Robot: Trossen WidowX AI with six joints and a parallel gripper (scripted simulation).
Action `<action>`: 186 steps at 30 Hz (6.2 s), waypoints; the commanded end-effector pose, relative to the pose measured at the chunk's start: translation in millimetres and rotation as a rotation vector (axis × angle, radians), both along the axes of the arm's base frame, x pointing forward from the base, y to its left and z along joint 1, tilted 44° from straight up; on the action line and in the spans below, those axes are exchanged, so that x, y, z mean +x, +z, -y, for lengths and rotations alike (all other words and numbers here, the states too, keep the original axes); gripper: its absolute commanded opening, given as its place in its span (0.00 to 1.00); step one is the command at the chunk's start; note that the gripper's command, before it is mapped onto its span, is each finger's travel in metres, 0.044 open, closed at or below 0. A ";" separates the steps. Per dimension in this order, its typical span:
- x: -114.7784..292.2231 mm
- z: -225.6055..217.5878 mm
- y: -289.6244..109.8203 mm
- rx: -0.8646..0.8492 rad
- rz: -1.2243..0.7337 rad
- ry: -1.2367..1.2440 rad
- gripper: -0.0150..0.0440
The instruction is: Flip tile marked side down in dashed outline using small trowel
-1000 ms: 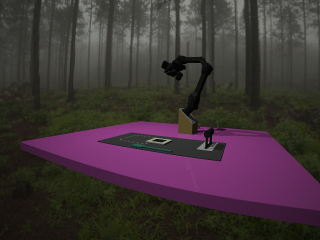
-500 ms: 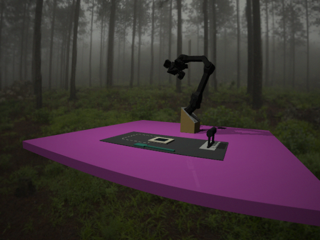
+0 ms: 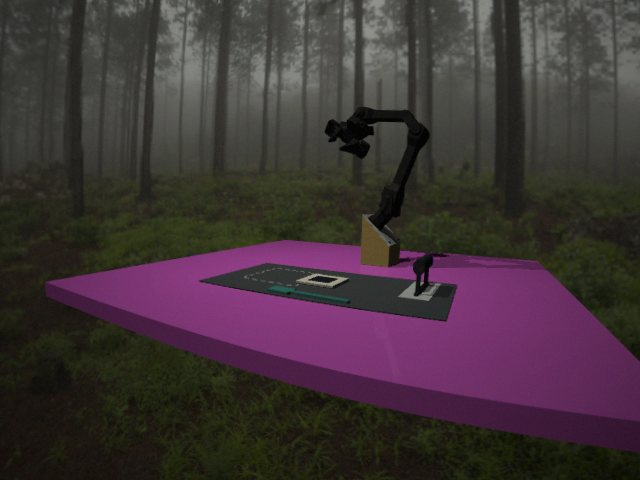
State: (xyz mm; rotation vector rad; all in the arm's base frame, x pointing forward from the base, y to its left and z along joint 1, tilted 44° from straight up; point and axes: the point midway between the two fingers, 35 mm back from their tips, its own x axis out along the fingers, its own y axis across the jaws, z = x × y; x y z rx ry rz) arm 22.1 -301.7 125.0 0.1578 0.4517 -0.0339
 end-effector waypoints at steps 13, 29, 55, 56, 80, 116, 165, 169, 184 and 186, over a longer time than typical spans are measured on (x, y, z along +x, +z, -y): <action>136.5 -36.2 -4.6 0.252 -0.201 0.264 0.71; 274.3 -164.7 10.9 0.436 -0.506 0.472 0.71; 331.3 -420.9 45.1 0.664 -0.918 0.429 0.71; 331.3 -420.9 45.1 0.664 -0.918 0.429 0.71; 336.3 -445.8 19.6 0.665 -0.918 0.430 0.71; 336.9 -452.0 13.5 0.653 -0.910 0.446 0.47; 336.9 -452.1 13.5 -0.113 -0.377 1.268 0.56; 336.9 -452.1 13.5 -0.113 -0.377 1.268 0.71; 336.9 -452.1 13.5 -0.113 -0.377 1.268 0.71; 336.9 -452.1 13.5 -0.113 -0.377 1.268 0.71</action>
